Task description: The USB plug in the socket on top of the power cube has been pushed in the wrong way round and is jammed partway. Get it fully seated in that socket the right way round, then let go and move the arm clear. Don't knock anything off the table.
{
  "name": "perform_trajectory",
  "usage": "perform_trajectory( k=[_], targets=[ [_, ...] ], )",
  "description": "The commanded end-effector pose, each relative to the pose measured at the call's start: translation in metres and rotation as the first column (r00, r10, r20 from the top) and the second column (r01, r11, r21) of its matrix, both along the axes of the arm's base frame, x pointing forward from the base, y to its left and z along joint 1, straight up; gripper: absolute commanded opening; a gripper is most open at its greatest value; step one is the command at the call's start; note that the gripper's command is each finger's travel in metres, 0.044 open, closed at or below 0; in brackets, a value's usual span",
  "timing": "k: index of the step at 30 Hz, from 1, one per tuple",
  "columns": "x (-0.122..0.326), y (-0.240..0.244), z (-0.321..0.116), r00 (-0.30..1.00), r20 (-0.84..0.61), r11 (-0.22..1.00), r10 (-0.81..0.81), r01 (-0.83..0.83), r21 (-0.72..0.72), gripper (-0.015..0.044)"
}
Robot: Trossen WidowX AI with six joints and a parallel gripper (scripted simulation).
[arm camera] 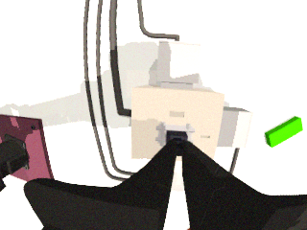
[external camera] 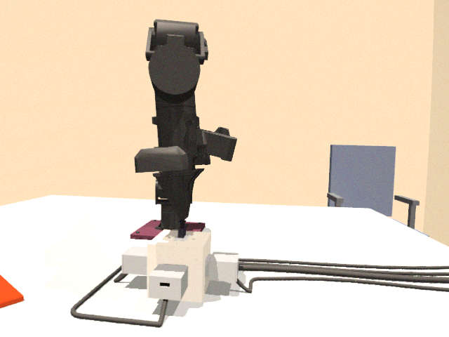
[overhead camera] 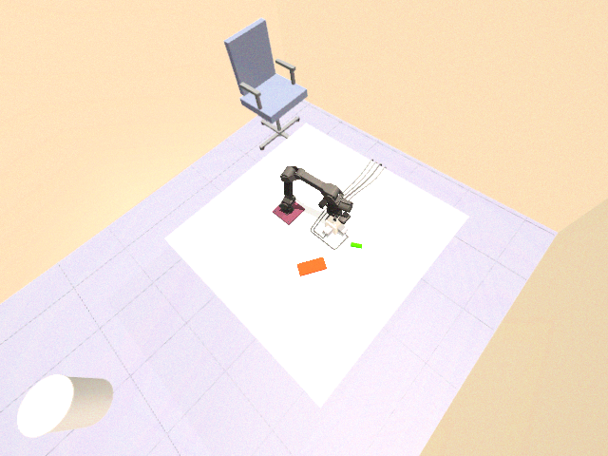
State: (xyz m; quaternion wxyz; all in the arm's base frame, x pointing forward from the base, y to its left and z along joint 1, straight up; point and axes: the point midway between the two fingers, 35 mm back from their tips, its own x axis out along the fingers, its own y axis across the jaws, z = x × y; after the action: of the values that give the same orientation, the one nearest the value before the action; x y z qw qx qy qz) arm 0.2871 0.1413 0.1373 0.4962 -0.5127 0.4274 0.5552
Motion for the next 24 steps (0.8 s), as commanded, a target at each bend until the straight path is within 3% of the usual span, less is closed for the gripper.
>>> perform_trajectory(
  k=[1, 15, 19, 24],
  targets=[
    [-0.0003, -0.0001, -0.002, 1.0, -0.002, 1.0, 0.005, -0.005, -0.001, 0.0],
    [-0.0003, -0.0001, -0.002, 1.0, -0.002, 1.0, 0.005, -0.005, -0.001, 0.0],
    [0.0, 0.0001, 0.0, 1.0, 0.0, 1.0, 0.0, 0.0, 0.001, 0.0095],
    [0.0, 0.0001, 0.0, 1.0, 0.0, 1.0, 0.0, 0.0, 0.001, 0.0095]
  ],
)
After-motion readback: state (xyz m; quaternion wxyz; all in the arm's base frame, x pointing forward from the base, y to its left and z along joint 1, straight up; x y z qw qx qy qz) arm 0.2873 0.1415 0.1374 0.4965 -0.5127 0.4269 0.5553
